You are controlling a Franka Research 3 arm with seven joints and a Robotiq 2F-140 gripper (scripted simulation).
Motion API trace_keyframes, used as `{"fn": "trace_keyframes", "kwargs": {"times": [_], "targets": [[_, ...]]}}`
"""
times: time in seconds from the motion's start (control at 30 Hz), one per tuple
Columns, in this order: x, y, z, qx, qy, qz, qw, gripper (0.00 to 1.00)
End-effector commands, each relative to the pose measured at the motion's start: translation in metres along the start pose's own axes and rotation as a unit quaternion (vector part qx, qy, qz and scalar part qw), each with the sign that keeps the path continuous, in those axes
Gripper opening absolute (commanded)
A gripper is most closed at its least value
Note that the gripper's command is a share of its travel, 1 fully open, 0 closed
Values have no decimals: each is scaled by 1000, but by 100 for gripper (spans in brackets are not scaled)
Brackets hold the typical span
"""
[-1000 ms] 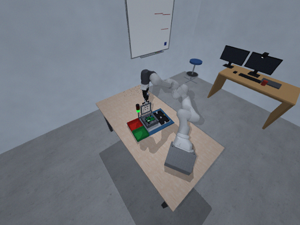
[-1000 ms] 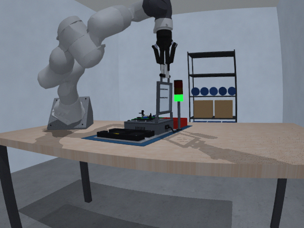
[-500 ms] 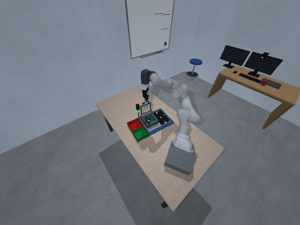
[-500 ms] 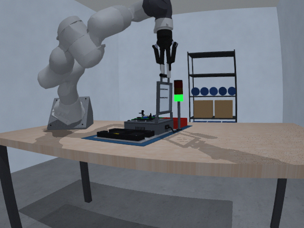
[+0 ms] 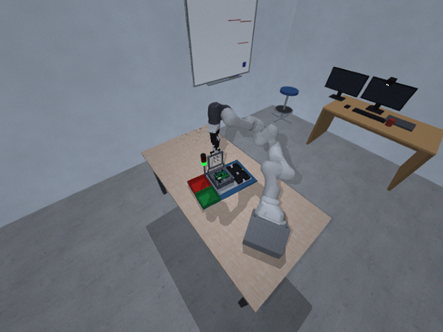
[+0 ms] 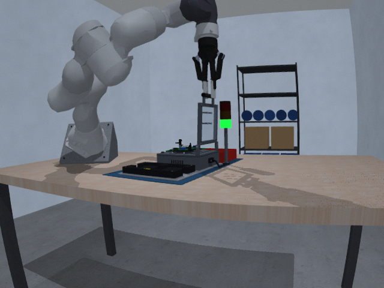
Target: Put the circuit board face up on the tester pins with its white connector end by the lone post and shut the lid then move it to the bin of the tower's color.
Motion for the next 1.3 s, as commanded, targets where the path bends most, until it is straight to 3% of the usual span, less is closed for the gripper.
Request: {"fn": "trace_keyframes", "kwargs": {"times": [0.0, 1.27], "targets": [[0, 1, 0, 1, 1, 1, 1000, 16], [-1, -2, -3, 1, 1, 1, 1000, 16]]}}
Point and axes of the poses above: the point where the finger pads meet when closed, its own z axis back along the fingers, its own y axis across the jaws, x = y × z, the point moved 10 cm from there along z, back along the fingers, and after that the axes turned 13 degrees about z, right-handed, at the moved point
